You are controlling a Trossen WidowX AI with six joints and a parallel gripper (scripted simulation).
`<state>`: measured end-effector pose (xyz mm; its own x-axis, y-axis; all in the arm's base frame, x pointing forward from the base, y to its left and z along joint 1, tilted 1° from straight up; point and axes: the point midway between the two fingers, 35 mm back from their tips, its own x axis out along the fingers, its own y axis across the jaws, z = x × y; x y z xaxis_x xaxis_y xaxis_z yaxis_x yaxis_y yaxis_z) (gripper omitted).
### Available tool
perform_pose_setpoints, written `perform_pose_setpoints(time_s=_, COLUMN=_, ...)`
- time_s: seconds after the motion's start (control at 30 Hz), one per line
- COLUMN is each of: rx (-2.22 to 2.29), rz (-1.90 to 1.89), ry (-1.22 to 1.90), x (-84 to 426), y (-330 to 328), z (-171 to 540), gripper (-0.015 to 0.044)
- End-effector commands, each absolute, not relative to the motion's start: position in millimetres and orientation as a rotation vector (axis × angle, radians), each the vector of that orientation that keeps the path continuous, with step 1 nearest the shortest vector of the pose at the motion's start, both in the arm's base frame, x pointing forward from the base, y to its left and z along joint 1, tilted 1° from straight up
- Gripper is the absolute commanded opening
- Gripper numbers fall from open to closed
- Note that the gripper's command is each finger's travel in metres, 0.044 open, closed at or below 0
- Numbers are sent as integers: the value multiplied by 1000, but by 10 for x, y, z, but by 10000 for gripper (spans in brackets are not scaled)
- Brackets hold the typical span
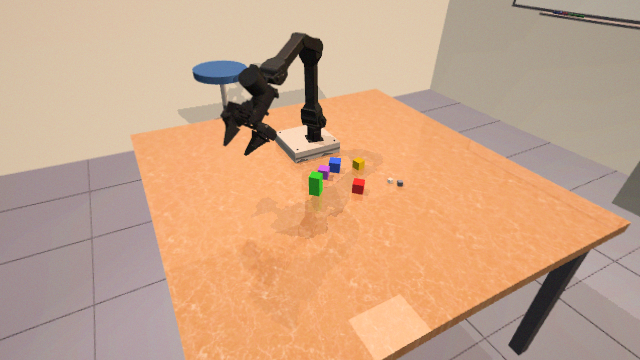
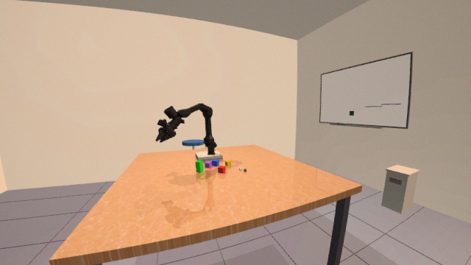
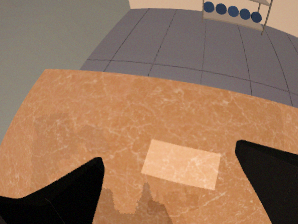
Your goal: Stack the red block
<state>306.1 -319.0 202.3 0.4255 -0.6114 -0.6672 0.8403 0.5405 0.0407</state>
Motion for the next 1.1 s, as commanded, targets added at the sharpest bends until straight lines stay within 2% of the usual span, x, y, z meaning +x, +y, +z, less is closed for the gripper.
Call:
perform_pose_setpoints(time_s=0.0, rx=440, rz=-842, ry=730, x=3335, y=-2789, z=1840, gripper=440)
perform_pose_setpoints(time_s=0.27, rx=504, rz=-692, ry=896, x=3673, y=-1966, z=1549, gripper=440)
perform_pose_setpoints(time_s=0.53, rx=534, rz=-572, ry=1079, x=3786, y=-1112, z=1307, gripper=440)
perform_pose_setpoints(time_s=0.8, rx=525, rz=-488, ry=1271, x=3688, y=-291, z=1117, gripper=440)
perform_pose_setpoints(time_s=1.07, rx=465, rz=-441, ry=1479, x=3378, y=450, z=975, gripper=440)
